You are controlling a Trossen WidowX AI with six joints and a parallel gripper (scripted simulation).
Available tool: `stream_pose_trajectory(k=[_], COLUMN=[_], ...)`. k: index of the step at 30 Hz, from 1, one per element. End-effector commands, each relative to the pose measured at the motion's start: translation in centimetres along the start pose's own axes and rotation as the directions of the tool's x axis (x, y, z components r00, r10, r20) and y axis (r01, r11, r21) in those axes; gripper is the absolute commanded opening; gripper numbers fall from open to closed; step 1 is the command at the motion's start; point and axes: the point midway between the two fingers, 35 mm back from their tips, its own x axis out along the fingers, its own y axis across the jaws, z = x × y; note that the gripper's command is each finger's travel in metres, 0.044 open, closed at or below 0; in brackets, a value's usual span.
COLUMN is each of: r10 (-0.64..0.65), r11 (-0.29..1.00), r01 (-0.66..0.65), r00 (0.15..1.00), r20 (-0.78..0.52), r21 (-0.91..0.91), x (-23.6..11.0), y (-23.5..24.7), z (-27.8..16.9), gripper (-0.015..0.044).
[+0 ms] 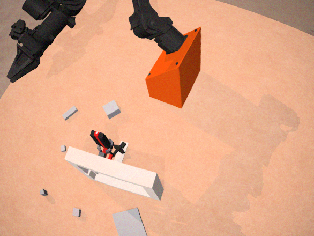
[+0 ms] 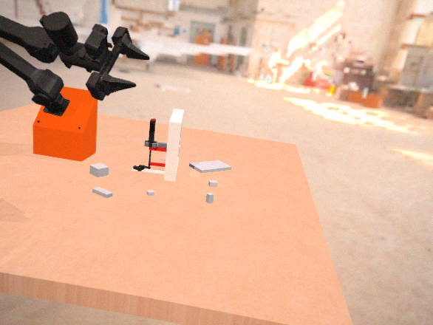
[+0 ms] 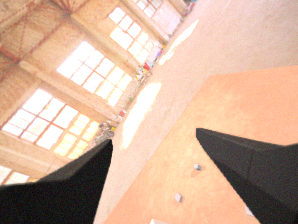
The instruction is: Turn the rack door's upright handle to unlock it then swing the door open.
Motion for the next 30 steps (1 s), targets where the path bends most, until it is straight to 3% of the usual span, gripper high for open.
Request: stream_pose_trajectory(k=[1,5,17,30], r10=[0.000,-0.008,-0.063,-0.162], r11=[1.000,1.000,0.998,0.987], r01=[0.000,0.008,0.062,0.104], r00=[1.000,0.998,0.925,0.731], r20=[-0.002,-0.055,-0.374,-0.663], r21=[0.000,0.002,-0.016,-0.126], x=[0.0,0.7,3.5,4.2], y=[0.0,0.2,1.4,2.8], z=[0.0,-0.9,-6.8,-13.0], gripper=[0.0374,0.0282,0.0282,0.0282])
